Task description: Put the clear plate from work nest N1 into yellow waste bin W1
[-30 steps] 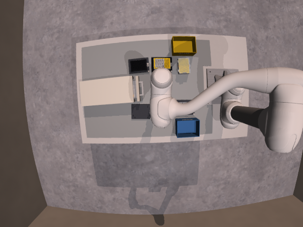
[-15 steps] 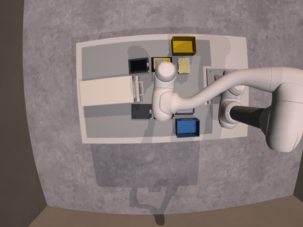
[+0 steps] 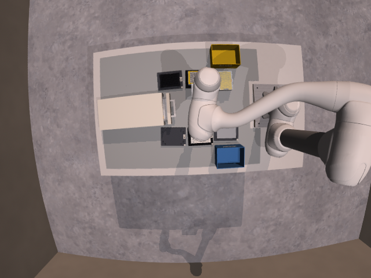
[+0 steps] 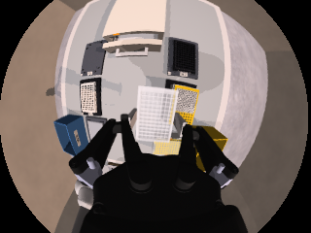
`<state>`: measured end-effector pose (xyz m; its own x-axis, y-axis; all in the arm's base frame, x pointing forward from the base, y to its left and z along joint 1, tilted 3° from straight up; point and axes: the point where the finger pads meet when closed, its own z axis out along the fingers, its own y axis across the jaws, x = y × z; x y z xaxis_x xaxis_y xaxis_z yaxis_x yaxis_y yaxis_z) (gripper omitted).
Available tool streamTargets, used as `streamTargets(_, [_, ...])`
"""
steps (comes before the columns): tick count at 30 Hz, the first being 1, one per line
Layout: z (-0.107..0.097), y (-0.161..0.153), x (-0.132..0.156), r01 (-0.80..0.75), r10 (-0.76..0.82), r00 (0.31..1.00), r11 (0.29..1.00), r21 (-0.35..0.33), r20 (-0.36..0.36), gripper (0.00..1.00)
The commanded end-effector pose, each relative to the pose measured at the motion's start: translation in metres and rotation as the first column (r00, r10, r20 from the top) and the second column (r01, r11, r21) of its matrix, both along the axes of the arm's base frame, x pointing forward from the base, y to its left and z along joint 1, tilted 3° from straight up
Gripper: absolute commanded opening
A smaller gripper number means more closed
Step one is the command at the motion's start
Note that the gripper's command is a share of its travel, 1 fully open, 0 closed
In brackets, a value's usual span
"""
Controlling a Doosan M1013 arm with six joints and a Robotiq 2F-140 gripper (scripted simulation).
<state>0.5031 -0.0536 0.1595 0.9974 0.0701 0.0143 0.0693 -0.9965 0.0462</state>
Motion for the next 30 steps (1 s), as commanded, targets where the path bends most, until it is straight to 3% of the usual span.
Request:
streamTargets(1, [-0.001, -0.007, -0.005, -0.001, 0.001, 1.0, 1.0, 0.005, 0.003, 0.1])
streamTargets(30, [0.0, -0.068, -0.042, -0.001, 0.001, 1.0, 1.0, 0.005, 0.003, 0.1])
